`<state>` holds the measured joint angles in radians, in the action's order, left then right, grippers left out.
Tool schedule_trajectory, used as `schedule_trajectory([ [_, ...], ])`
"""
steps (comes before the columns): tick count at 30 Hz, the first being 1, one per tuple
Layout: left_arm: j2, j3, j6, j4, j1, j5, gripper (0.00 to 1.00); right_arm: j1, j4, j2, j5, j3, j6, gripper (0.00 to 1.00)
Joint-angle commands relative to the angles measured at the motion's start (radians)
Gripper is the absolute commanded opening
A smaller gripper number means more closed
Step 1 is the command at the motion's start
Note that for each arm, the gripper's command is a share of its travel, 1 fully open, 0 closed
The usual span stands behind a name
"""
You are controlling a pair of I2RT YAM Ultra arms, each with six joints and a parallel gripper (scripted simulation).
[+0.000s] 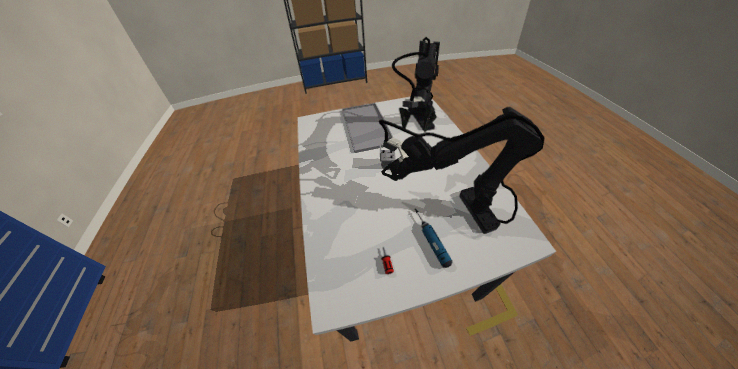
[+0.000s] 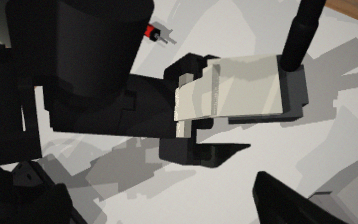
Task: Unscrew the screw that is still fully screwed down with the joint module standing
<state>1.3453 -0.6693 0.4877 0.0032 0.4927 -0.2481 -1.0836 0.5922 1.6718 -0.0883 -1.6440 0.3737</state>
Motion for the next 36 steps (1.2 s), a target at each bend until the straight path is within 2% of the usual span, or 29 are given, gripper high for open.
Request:
schedule_trajectory([
  [1, -0.014, 0.021, 0.091, 0.060, 0.023, -0.031, 0.65, 0.002, 0.004, -0.012, 0.007, -0.036, -0.012, 0.86],
  [5, -0.011, 0.021, 0.093, 0.063, 0.010, -0.033, 0.65, 0.002, 0.004, -0.012, 0.007, -0.036, -0.012, 0.86],
  [6, -0.013, -0.018, 0.095, 0.065, 0.005, -0.034, 0.65, 0.002, 0.004, -0.012, 0.007, -0.036, -0.012, 0.86],
  [36, -0.011, -0.019, 0.093, 0.058, 0.004, -0.037, 0.65, 0.002, 0.004, -0.012, 0.007, -0.036, -0.012, 0.86],
])
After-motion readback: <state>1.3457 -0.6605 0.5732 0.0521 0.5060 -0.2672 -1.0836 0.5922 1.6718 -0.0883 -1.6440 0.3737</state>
